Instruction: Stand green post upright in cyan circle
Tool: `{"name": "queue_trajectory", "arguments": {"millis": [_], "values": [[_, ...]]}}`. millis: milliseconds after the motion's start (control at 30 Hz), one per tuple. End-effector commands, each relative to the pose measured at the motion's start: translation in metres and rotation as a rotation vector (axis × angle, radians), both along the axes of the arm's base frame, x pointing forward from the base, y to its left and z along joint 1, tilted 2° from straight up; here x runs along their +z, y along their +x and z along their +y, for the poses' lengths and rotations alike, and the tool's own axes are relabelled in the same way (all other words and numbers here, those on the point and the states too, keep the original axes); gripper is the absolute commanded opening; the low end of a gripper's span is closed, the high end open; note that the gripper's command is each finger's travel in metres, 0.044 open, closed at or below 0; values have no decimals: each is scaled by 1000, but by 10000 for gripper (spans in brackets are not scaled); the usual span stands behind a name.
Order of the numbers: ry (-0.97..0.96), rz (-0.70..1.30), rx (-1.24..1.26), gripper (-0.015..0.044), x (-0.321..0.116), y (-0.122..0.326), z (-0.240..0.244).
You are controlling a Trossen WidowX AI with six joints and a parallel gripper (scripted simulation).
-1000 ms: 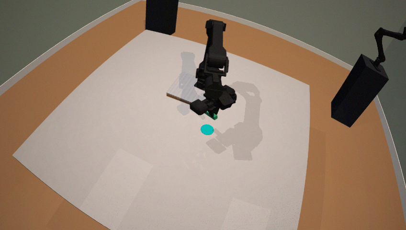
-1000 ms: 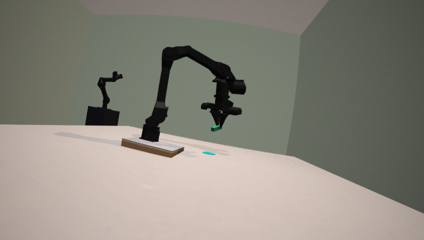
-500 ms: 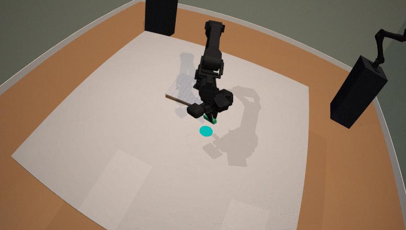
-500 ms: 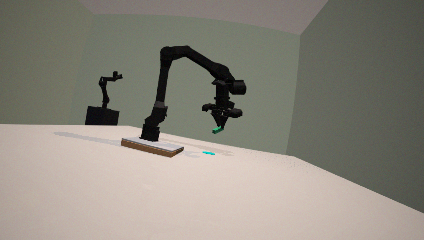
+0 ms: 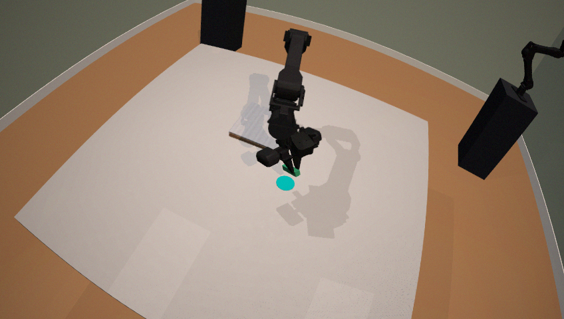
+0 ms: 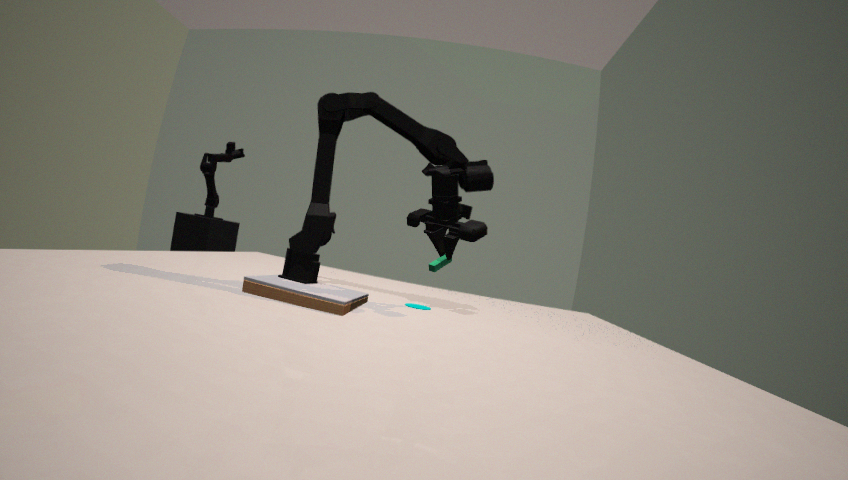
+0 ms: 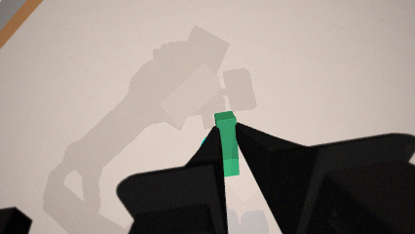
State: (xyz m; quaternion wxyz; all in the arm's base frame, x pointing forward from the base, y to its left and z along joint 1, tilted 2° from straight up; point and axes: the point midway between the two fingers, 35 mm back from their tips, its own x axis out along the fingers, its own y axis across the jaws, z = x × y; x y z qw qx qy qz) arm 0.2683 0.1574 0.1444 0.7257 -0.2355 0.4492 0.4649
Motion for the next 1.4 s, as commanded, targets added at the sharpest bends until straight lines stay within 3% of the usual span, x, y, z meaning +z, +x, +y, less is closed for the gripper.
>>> {"name": "queue_trajectory", "arguments": {"millis": [0, 1367], "values": [[29, -3, -12, 23, -1, 0, 0], [296, -90, -66, 23, -3, 15, -3]]}}
